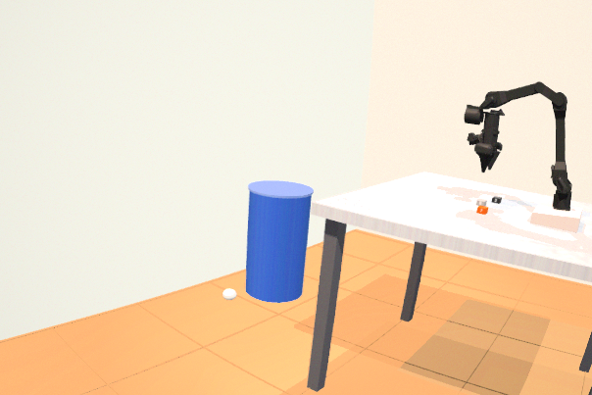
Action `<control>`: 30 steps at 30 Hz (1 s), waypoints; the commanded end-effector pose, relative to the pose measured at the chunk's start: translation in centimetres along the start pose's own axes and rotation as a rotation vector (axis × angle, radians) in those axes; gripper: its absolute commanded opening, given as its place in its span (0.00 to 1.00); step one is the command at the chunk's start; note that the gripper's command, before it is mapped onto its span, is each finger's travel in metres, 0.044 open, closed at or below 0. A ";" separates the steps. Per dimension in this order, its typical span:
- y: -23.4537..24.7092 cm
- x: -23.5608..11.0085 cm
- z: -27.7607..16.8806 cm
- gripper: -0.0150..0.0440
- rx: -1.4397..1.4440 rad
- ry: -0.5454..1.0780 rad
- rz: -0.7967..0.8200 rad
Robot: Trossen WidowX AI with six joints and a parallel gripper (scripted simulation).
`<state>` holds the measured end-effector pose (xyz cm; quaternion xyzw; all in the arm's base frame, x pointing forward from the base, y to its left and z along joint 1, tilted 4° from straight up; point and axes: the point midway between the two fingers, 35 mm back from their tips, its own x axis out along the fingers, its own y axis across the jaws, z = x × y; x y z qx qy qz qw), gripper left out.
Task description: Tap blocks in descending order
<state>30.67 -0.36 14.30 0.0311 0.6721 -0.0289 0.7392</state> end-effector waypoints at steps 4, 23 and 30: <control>-2.1 0.2 0.1 0.89 -0.017 -0.001 0.006; -2.0 8.1 0.0 0.29 -0.016 0.000 0.006; -2.0 8.1 0.0 0.29 -0.016 0.000 0.006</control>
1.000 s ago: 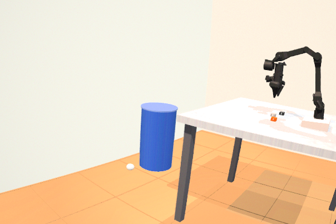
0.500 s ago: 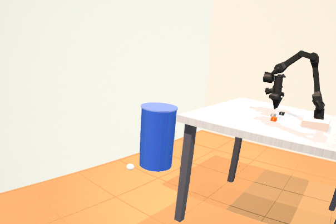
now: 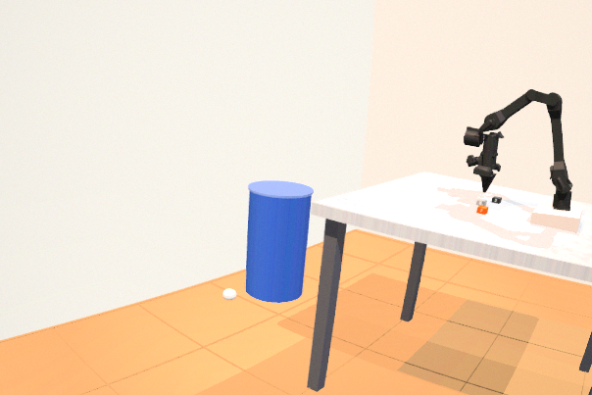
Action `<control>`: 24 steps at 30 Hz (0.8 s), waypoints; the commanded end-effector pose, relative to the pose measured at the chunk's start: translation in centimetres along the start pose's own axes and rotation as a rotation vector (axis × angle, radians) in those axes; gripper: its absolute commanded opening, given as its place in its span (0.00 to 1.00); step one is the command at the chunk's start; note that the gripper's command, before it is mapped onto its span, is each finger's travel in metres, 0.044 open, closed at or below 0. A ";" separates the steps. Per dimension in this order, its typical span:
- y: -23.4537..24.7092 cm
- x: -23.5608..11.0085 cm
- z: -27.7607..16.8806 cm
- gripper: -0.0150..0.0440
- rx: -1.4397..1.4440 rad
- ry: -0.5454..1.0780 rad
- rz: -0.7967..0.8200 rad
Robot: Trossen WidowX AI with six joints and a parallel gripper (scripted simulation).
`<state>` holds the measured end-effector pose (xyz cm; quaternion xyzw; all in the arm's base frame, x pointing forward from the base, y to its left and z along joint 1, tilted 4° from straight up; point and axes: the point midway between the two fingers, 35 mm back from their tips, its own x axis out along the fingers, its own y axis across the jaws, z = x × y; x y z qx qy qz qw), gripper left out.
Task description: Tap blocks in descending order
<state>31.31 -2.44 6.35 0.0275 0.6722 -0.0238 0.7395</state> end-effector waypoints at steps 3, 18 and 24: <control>0.0 0.3 0.0 0.29 -0.004 0.000 0.003; 0.0 2.7 0.0 0.29 -0.004 0.000 0.003; 0.1 3.1 0.0 0.29 -0.004 0.000 0.003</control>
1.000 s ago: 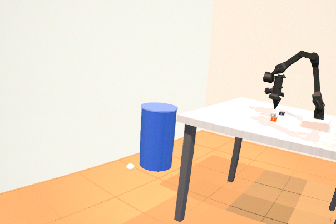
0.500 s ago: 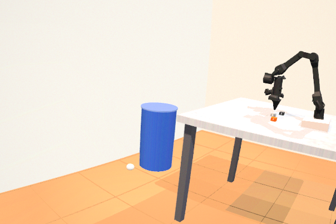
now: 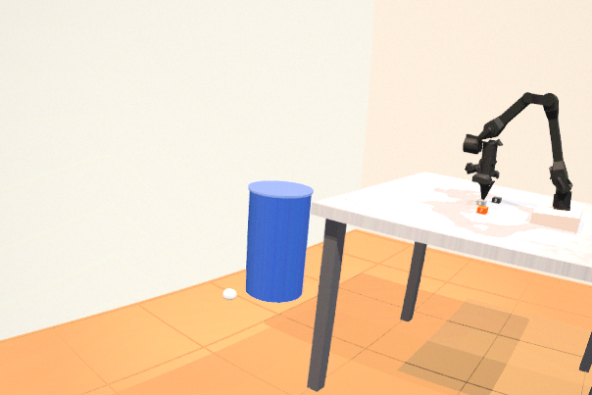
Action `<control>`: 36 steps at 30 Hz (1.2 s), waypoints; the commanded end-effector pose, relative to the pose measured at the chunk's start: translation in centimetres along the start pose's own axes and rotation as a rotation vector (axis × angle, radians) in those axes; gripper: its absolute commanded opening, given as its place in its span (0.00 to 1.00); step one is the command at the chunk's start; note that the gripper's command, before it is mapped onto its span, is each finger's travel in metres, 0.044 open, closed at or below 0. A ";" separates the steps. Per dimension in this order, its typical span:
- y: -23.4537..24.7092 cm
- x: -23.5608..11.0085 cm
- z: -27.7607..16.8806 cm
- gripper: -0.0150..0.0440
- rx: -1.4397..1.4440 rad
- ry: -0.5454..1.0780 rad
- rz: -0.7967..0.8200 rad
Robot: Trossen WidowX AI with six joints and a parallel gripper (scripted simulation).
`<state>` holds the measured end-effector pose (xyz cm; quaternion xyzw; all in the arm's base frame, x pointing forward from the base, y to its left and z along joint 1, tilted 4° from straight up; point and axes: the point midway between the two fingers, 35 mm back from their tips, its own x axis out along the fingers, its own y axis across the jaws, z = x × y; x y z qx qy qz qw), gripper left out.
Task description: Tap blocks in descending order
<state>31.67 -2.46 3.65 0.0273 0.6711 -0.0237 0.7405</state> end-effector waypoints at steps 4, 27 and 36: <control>0.0 -0.2 0.0 0.29 0.000 0.001 0.000; 0.9 -10.8 -0.1 0.29 -0.004 0.003 0.004; 12.0 -10.9 -2.4 0.29 -0.003 0.005 0.016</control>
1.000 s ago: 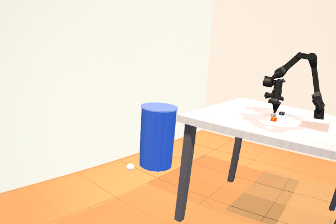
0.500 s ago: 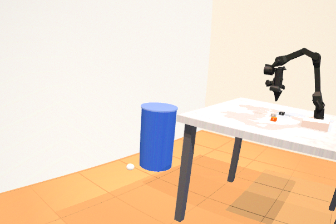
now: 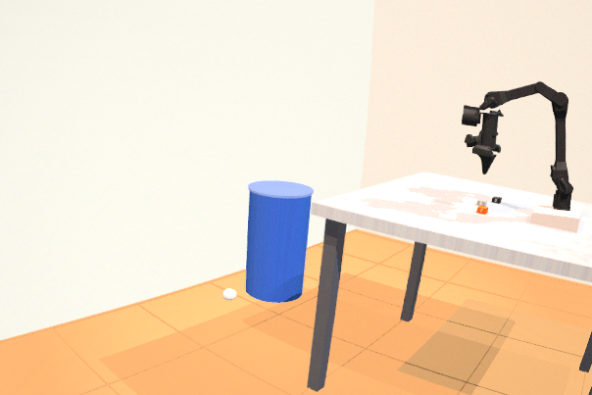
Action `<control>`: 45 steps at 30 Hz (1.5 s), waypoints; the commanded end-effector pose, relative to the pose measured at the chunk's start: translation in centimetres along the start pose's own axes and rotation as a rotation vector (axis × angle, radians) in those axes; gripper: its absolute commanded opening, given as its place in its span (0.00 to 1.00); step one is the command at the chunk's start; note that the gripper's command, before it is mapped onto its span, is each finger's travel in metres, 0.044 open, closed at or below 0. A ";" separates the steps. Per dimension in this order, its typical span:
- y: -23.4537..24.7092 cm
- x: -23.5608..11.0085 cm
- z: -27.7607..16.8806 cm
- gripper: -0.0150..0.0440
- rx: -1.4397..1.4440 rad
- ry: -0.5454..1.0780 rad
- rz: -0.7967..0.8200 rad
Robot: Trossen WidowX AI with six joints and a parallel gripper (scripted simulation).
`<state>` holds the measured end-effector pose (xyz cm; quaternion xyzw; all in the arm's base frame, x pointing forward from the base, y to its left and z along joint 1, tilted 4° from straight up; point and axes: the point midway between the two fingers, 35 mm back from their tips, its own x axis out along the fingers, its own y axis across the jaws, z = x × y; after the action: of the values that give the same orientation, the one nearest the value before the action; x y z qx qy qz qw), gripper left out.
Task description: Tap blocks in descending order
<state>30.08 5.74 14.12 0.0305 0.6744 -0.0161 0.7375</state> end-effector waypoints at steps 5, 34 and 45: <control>4.0 -0.3 -1.3 0.29 0.003 -0.004 0.001; 4.1 10.3 -1.3 0.29 0.003 -0.004 0.001; 4.1 10.3 -1.2 0.29 -0.001 -0.006 0.005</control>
<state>30.14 10.14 3.54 0.0317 0.6721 -0.0138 0.7397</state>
